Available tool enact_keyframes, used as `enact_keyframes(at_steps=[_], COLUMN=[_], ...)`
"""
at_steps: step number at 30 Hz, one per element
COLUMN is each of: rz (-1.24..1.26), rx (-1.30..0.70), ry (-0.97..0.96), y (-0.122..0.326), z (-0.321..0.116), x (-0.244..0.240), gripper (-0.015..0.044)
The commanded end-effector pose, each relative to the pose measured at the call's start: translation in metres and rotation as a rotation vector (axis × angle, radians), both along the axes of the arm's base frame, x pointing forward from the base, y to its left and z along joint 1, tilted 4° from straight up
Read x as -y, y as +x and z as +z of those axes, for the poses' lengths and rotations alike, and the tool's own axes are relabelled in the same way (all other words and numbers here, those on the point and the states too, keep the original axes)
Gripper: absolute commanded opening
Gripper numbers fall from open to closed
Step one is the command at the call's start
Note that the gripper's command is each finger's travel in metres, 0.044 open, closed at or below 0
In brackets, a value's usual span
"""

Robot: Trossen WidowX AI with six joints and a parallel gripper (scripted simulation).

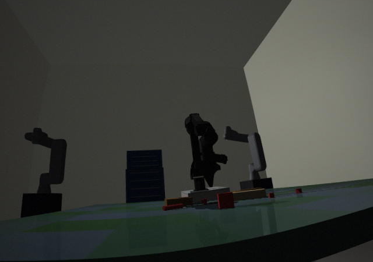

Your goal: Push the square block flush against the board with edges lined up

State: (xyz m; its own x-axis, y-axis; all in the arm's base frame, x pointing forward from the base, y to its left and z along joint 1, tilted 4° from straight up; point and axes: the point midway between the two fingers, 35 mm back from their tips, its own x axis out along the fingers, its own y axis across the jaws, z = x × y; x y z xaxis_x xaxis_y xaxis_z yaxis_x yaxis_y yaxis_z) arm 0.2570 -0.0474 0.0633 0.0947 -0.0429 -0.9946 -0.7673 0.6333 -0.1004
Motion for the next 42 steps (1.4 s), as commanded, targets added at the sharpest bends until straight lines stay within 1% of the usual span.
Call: enact_keyframes(at_steps=[1, 3, 5, 42], rz=[0.018, 0.029, 0.033, 0.033], rx=[-0.013, -0.02, -0.023, -0.025], ry=[-0.007, -0.008, -0.009, -0.011], y=[0.001, 0.002, 0.001, -0.019], z=[-0.013, -0.044, -0.056, -0.056], x=[0.0, 0.001, 0.001, 0.035], gripper=[0.0, 0.0, 0.0, 0.0])
